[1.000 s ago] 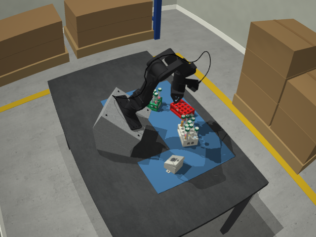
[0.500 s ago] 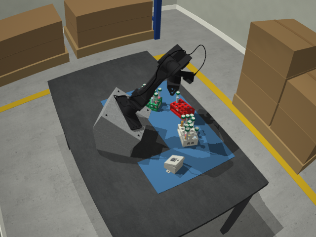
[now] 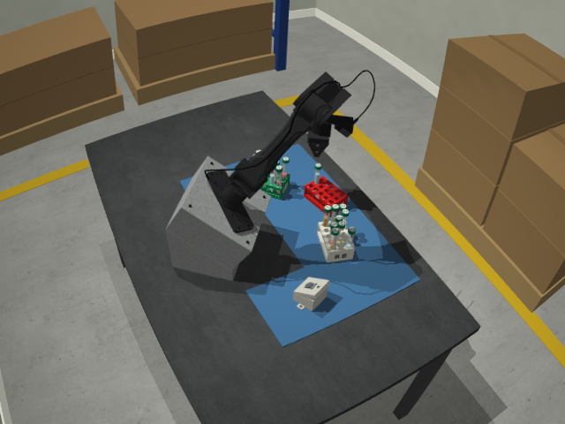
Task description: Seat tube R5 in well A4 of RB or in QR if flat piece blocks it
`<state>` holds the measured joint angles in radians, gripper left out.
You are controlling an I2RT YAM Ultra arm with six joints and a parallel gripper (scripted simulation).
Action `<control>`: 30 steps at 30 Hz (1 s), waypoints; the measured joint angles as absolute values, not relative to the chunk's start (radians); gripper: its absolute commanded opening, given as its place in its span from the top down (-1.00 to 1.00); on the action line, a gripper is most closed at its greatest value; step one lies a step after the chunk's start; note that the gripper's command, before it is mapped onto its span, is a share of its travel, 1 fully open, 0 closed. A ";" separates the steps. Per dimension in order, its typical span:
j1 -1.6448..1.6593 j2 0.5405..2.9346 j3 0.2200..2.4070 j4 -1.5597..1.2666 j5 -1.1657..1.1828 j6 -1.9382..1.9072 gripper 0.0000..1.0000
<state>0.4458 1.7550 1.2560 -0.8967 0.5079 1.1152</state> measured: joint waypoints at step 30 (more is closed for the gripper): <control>0.444 1.841 1.342 -0.927 0.513 1.136 0.40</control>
